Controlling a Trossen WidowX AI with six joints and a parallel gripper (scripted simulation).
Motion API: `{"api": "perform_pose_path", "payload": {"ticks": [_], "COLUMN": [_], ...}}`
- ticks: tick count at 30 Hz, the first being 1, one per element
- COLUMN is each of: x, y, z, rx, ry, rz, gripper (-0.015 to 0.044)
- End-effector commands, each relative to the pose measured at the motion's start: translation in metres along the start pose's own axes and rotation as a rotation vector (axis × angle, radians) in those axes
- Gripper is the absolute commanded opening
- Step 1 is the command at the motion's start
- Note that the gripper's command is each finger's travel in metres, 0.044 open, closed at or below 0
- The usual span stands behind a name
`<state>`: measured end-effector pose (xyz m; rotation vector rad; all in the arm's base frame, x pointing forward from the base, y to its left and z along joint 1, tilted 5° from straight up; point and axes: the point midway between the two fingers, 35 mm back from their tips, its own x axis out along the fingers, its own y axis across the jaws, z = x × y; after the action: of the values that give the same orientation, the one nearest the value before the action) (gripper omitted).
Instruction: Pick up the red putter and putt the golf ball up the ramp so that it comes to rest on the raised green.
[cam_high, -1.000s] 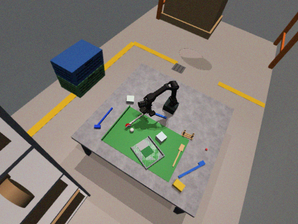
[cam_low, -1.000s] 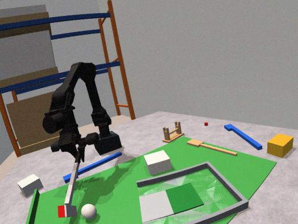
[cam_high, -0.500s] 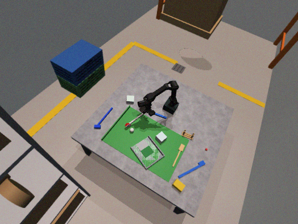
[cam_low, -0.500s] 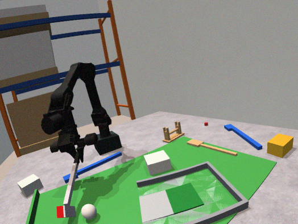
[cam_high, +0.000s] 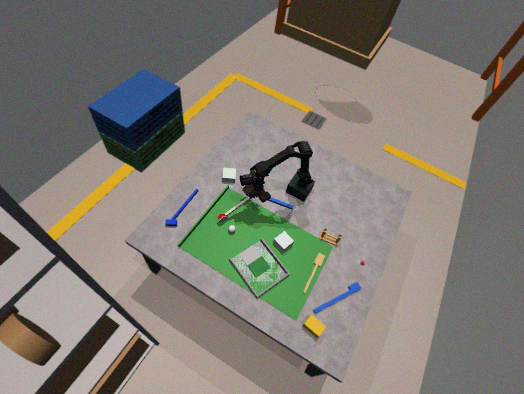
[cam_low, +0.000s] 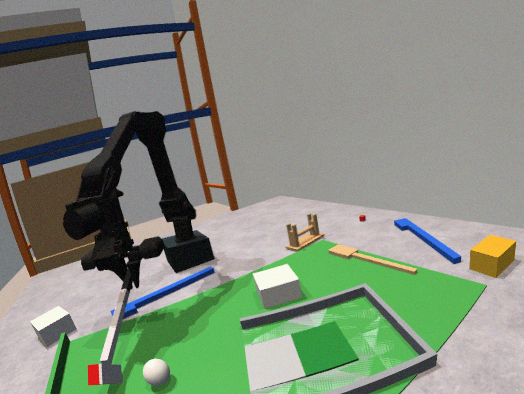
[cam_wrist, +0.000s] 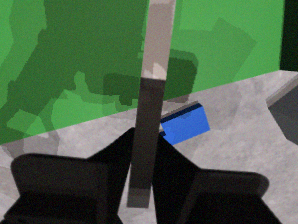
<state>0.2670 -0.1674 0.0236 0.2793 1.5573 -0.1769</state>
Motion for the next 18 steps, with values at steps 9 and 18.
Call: {"api": "perform_pose_path", "payload": {"ticks": [9, 18], "x": [-0.001, -0.015], "y": [0.127, 0.134], "z": [0.001, 0.001], "rx": [-0.01, -0.01], "ry": [-0.005, -0.005], "rz": [0.01, 0.011], "gripper": [0.0, 0.0]}}
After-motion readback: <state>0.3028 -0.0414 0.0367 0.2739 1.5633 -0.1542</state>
